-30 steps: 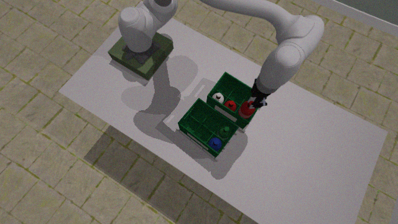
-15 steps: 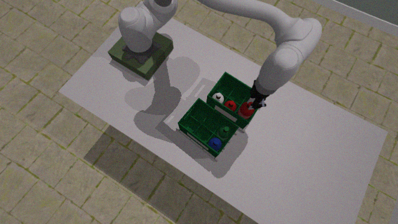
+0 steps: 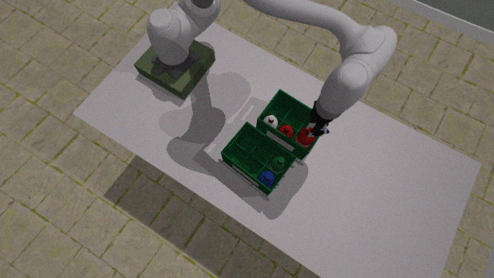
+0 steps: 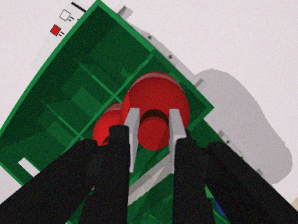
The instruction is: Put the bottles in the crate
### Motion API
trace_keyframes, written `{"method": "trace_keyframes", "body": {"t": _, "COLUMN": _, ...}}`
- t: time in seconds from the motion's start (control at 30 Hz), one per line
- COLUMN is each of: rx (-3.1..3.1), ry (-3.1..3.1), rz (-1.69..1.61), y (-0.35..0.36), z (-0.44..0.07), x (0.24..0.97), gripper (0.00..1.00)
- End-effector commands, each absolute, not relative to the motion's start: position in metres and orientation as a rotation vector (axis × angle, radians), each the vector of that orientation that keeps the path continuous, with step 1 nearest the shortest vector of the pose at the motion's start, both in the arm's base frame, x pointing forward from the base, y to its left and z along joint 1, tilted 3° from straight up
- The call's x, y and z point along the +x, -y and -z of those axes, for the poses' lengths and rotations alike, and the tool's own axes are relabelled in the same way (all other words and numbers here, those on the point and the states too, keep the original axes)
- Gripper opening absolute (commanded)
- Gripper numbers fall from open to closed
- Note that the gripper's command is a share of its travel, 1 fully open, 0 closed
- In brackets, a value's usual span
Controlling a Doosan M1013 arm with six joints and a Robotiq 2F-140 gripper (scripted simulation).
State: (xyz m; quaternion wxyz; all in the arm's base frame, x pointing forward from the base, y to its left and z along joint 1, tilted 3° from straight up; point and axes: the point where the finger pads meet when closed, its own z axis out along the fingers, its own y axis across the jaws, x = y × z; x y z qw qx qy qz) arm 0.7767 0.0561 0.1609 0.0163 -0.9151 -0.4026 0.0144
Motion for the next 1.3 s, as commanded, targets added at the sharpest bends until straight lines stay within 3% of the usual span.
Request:
{"method": "trace_keyframes", "body": {"t": 0.0, "rx": -2.842, "ry": 1.245, "rz": -0.047, "y": -0.06, "z": -0.153, "x": 0.775, "gripper": 0.0}}
{"method": "trace_keyframes", "body": {"t": 1.27, "rx": -2.842, "ry": 1.245, "rz": -0.047, "y": -0.061, "z": -0.119, "x": 0.774, "gripper": 0.0}}
